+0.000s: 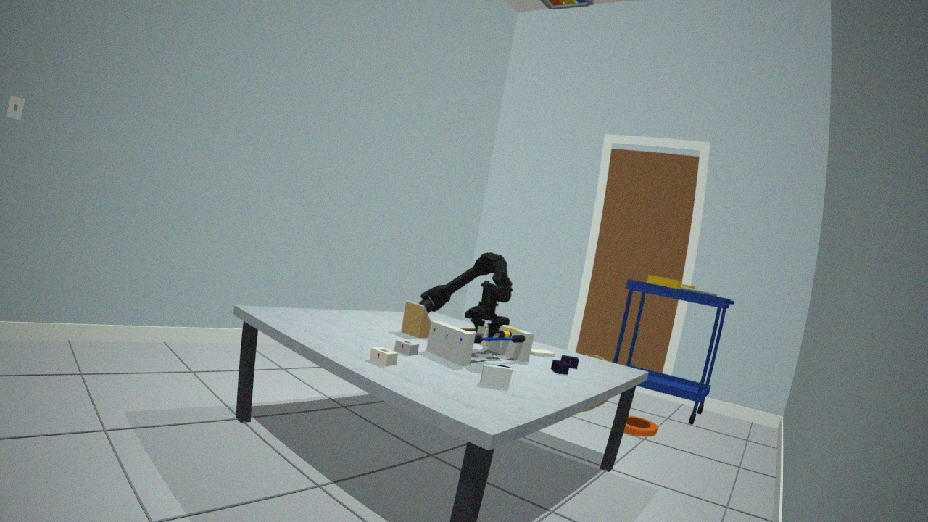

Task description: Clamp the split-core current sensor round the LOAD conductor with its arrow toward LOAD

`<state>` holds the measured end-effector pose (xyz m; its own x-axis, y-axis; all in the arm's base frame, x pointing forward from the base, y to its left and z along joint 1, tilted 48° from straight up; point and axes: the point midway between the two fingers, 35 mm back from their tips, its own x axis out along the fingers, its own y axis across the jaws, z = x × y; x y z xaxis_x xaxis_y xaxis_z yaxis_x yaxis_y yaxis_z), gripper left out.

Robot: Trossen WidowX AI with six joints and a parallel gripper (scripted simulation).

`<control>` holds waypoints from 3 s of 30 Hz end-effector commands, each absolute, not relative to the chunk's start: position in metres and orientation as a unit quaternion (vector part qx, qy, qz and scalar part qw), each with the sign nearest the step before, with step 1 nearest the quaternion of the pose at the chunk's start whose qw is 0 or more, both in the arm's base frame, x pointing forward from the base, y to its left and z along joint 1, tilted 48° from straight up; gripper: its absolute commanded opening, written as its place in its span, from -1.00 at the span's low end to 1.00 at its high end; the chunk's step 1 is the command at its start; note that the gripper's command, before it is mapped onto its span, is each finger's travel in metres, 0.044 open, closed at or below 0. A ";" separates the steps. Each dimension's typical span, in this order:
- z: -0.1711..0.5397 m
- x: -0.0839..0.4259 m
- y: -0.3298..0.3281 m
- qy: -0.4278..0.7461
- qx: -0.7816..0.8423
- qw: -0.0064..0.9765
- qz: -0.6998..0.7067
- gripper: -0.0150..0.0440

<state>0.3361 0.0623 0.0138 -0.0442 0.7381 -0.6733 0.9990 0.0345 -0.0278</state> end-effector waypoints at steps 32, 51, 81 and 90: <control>0.014 0.336 0.062 0.674 0.644 0.250 -0.261 0.67; 0.074 0.324 -0.010 0.619 0.696 0.273 -0.241 1.00; 0.080 0.320 -0.017 0.611 0.702 0.276 -0.239 1.00; 0.080 0.320 -0.017 0.611 0.702 0.276 -0.239 1.00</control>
